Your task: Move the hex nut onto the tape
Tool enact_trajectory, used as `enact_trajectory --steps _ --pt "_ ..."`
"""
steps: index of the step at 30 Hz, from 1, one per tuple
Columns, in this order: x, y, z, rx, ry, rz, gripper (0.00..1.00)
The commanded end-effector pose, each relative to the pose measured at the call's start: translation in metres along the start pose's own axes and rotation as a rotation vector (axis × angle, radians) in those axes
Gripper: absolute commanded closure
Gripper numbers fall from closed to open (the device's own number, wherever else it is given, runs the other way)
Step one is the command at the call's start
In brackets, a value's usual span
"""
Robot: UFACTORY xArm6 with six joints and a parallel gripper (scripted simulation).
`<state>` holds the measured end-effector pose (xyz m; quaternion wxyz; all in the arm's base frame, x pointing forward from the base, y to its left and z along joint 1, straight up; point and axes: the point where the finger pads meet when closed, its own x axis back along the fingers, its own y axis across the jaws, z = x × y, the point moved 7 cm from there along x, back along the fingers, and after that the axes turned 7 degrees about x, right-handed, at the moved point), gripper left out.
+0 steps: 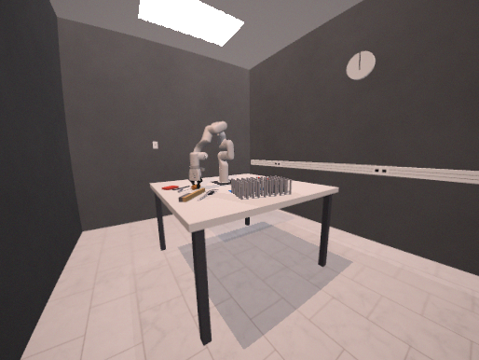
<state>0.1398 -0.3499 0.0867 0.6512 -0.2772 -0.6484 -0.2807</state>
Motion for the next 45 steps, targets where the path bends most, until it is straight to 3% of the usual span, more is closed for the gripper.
enact_trajectory --steps 1,27,40,45 --pt "0.001 0.0 -0.001 0.0 -0.003 0.001 1.0" --pt "0.005 0.0 -0.001 0.0 -0.003 0.001 1.0" --pt "0.032 0.0 -0.001 0.0 -0.003 0.001 1.0" --pt "0.053 0.0 -0.001 0.0 -0.003 0.001 1.0"
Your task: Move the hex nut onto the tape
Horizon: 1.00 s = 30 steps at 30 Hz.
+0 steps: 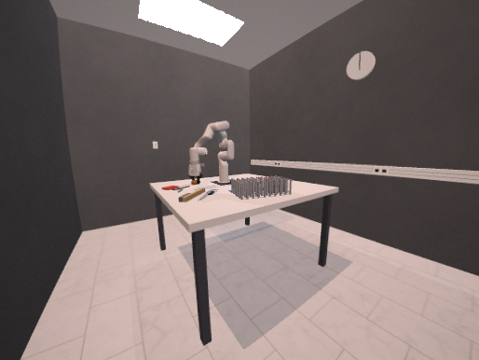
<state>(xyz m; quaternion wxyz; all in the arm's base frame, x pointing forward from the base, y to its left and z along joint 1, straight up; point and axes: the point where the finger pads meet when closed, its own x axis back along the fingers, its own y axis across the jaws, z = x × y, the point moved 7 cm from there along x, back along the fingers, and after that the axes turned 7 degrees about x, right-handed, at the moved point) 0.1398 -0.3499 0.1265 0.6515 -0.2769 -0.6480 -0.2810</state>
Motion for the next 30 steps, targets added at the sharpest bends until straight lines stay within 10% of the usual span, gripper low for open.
enact_trajectory --steps 1,30 --pt "0.017 0.0 -0.001 0.0 -0.004 0.002 1.0" --pt "0.107 0.0 -0.001 0.0 -0.004 0.002 1.0"
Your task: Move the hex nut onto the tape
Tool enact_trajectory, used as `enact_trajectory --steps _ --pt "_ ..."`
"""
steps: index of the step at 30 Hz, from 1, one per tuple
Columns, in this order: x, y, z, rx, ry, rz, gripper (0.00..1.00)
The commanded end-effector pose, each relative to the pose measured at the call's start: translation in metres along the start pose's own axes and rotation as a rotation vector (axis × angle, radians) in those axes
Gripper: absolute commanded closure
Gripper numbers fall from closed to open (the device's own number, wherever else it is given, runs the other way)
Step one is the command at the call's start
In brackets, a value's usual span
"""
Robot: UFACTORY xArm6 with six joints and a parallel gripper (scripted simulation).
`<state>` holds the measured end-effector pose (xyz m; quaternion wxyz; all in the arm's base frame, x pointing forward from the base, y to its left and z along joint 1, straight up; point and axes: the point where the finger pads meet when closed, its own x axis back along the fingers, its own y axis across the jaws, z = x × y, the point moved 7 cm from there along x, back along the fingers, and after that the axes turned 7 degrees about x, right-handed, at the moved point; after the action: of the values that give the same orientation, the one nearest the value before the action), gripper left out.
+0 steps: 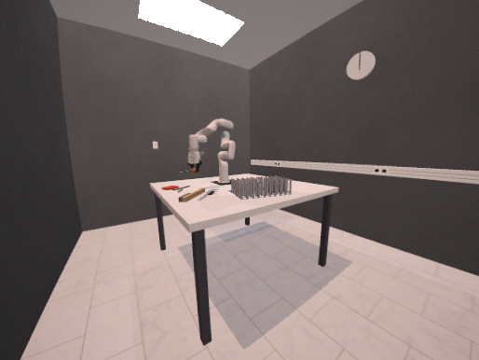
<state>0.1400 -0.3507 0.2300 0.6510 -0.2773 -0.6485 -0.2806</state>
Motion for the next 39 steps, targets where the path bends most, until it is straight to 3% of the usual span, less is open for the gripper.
enact_trajectory --steps 1,16,19,22,25,31,33,34,39 --pt "0.005 0.0 -0.001 0.0 -0.003 0.001 1.0" --pt "0.008 0.001 0.0 0.002 -0.003 0.001 1.0" --pt "0.008 0.012 0.006 0.021 -0.003 0.001 1.0" --pt "0.008 0.041 0.023 0.075 -0.003 0.001 1.0" --pt "0.008 0.091 0.051 0.166 -0.002 0.002 1.0" --pt "0.003 0.161 0.092 0.382 -0.001 0.003 1.0" --pt "0.003 0.161 0.092 0.382 -0.001 0.003 1.0" --pt "0.003 0.194 0.111 0.413 -0.001 0.003 1.0" --pt "0.001 0.237 0.136 0.554 0.0 0.003 1.0"
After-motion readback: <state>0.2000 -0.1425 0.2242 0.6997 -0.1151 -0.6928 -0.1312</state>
